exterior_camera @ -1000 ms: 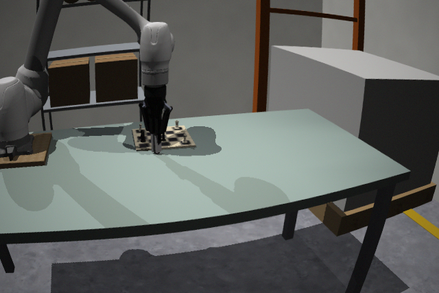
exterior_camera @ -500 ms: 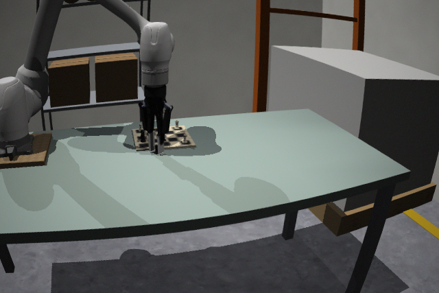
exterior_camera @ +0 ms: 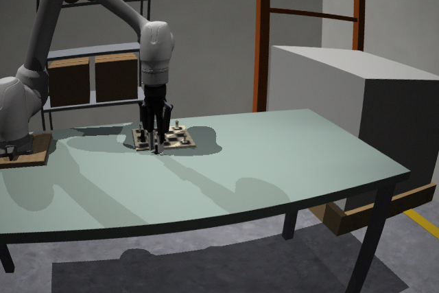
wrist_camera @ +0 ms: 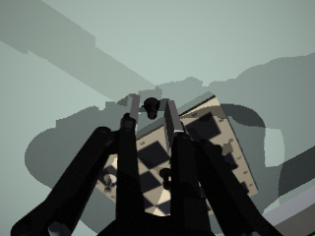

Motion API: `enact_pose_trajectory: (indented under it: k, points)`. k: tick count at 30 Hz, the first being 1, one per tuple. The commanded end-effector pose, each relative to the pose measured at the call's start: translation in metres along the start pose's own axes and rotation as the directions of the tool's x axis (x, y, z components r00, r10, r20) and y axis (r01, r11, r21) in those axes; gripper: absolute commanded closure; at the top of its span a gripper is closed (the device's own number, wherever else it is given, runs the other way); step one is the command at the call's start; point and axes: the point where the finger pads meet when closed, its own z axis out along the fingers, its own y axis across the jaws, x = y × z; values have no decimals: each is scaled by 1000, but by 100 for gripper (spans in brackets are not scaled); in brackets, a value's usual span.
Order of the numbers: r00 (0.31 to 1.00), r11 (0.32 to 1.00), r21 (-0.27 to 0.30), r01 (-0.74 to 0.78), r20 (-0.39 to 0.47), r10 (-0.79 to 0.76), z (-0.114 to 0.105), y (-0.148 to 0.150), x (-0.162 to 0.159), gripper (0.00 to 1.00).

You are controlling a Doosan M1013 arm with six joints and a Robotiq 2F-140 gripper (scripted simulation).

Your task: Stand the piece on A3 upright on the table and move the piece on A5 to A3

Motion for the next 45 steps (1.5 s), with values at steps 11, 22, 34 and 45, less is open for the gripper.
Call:
enact_pose_trajectory:
  k: [11, 22, 34, 45]
  points:
    - [1000, 1000, 0, 0, 0, 0, -46, 0, 0, 80]
    - [1000, 1000, 0, 0, 0, 0, -87, 0, 0, 80]
    - [1000, 1000, 0, 0, 0, 0, -87, 0, 0, 0]
    - [1000, 1000, 0, 0, 0, 0, -87, 0, 0, 0]
